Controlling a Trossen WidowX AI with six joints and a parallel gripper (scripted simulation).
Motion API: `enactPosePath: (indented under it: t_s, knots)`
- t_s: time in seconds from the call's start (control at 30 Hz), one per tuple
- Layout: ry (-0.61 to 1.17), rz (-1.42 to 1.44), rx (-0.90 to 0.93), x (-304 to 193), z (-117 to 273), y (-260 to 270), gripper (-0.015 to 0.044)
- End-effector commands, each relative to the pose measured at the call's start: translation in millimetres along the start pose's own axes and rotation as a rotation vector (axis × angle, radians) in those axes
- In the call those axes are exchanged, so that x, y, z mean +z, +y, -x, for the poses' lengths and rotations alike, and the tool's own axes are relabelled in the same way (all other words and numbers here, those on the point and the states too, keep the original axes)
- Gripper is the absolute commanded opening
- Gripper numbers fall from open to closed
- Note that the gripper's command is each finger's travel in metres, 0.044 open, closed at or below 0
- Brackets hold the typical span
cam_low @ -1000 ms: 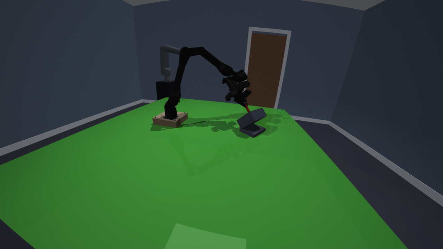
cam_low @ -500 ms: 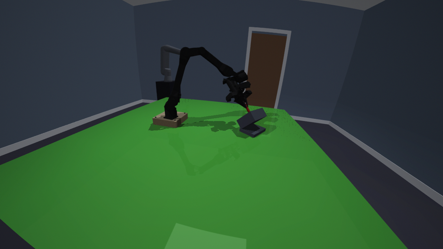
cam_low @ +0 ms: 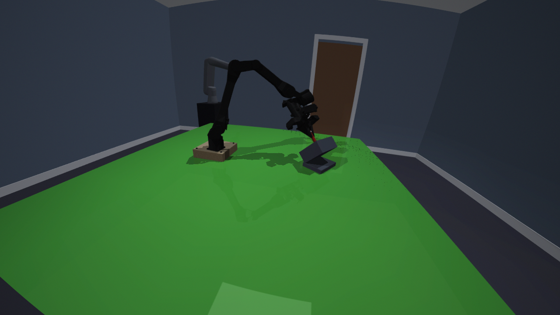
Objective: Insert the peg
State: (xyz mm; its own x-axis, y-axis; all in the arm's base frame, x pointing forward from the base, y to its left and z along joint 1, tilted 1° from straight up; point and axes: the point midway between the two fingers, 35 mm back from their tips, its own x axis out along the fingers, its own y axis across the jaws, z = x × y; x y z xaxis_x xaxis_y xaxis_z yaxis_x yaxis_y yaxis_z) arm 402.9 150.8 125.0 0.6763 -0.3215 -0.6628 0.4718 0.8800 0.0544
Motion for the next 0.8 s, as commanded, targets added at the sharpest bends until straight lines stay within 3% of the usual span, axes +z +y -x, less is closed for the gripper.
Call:
enactPosePath:
  t_s: [0.0,0.77]
  knots:
    - [-0.001,0.002,-0.004,-0.2,-3.8,-0.7,0.0]
    - [-0.001,0.002,-0.004,-0.6,-12.8,-1.4,0.0]
